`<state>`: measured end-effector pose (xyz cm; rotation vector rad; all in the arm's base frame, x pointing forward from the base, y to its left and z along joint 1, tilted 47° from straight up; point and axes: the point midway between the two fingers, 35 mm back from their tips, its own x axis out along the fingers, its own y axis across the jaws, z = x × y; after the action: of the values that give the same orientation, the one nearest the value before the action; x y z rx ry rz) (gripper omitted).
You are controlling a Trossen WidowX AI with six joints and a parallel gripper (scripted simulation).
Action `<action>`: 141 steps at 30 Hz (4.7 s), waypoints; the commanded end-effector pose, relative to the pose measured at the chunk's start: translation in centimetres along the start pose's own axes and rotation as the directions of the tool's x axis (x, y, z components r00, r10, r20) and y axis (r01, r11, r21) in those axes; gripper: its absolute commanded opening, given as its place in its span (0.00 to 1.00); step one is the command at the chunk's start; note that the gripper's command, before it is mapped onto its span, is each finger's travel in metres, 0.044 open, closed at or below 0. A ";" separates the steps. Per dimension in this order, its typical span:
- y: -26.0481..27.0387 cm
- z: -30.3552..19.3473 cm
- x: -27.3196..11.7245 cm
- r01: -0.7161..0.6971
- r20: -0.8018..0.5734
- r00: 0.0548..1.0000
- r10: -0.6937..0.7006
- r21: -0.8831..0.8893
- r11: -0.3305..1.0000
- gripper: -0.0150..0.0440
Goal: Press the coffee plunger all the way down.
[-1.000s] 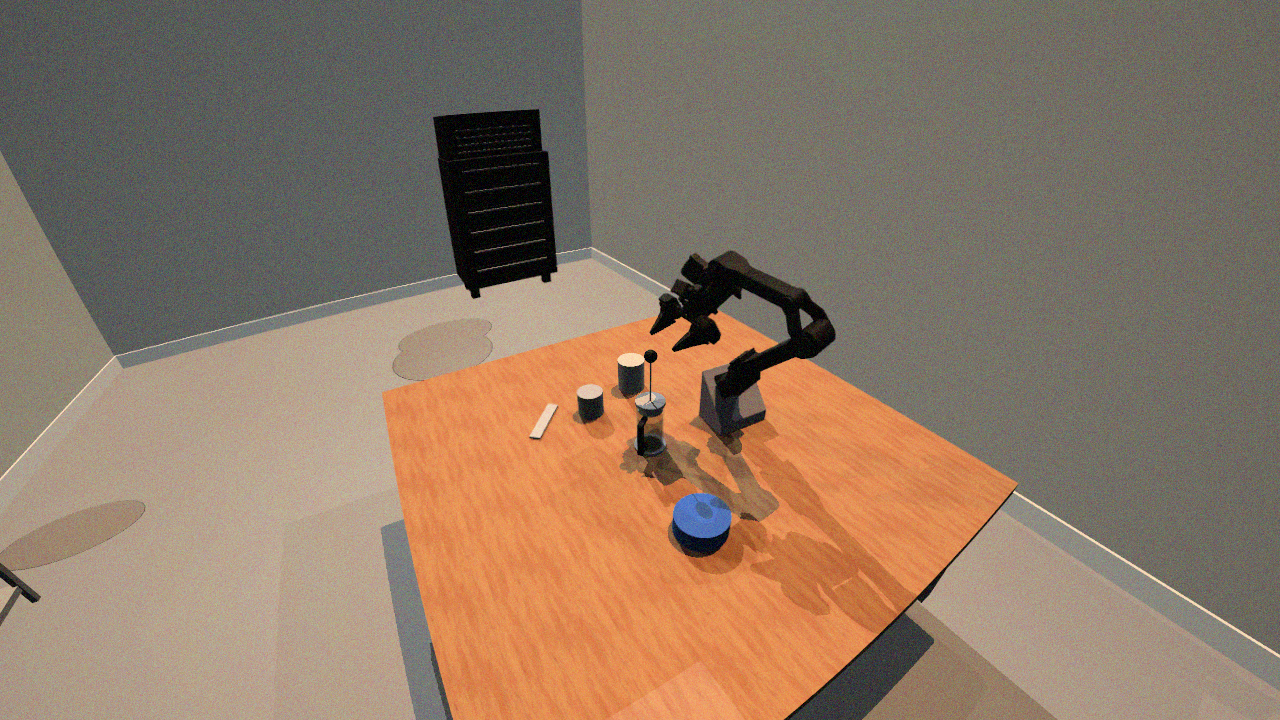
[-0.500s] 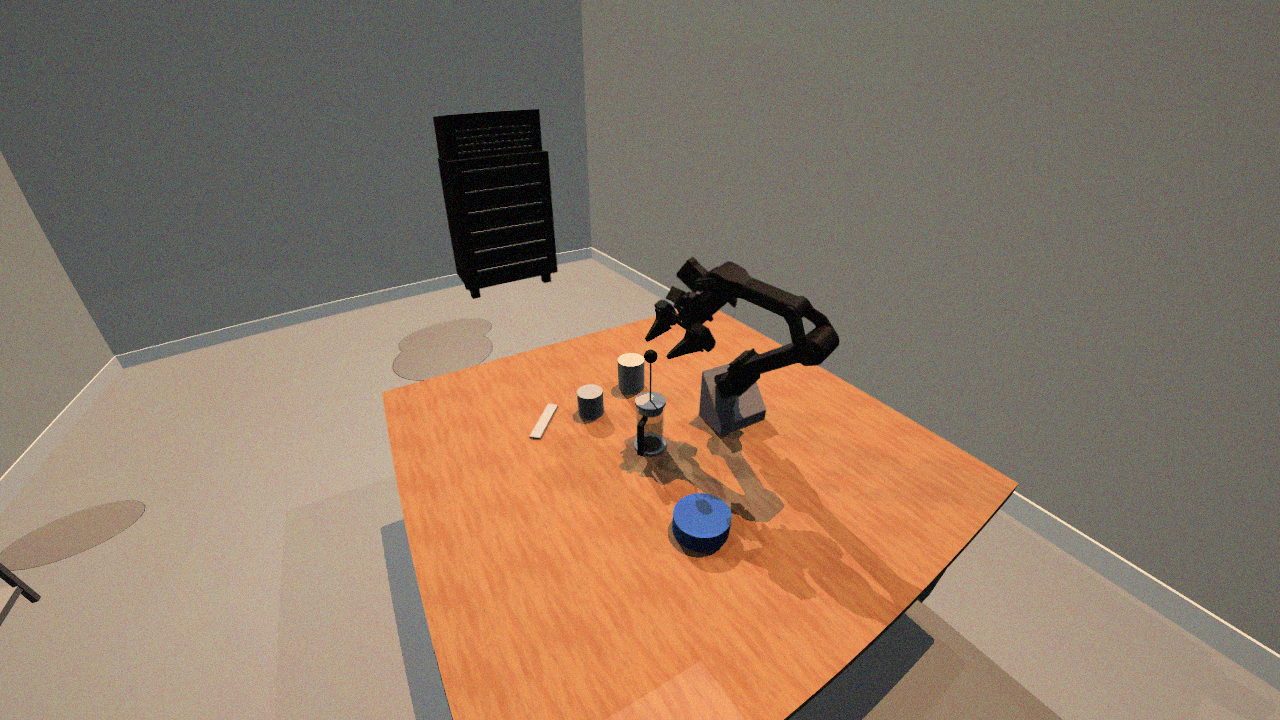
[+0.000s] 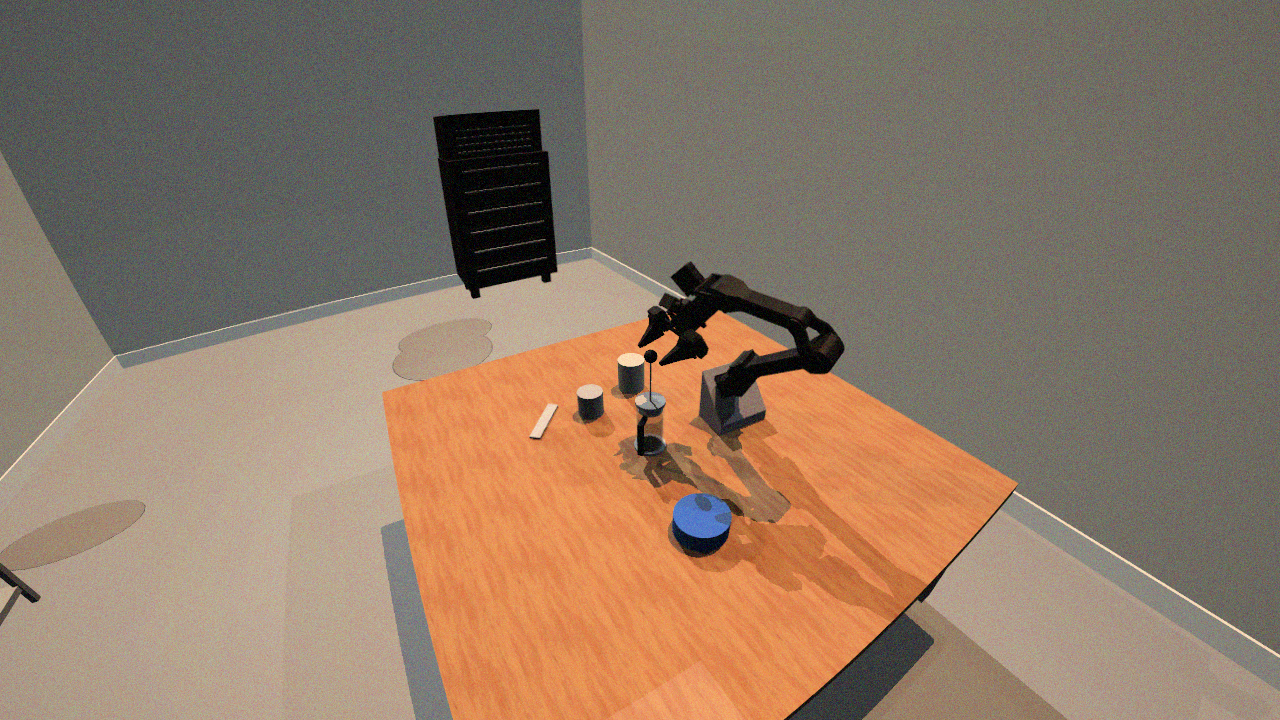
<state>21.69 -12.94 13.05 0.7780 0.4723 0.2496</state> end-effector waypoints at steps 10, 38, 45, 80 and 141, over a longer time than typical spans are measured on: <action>0.2 0.1 0.4 -0.008 0.006 1.000 0.008 0.004 1.000 0.60; -0.2 -1.6 1.7 -0.002 -0.004 1.000 0.002 0.003 1.000 0.47; -0.4 -2.6 2.4 0.001 -0.008 1.000 -0.001 0.002 1.000 0.47; -0.6 -7.1 6.0 -0.002 0.003 1.000 0.002 0.005 1.000 0.47; -0.7 -6.3 7.1 -0.006 0.019 1.000 0.007 -0.008 1.000 1.00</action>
<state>24.72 -6.80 6.45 0.7755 0.4504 0.2540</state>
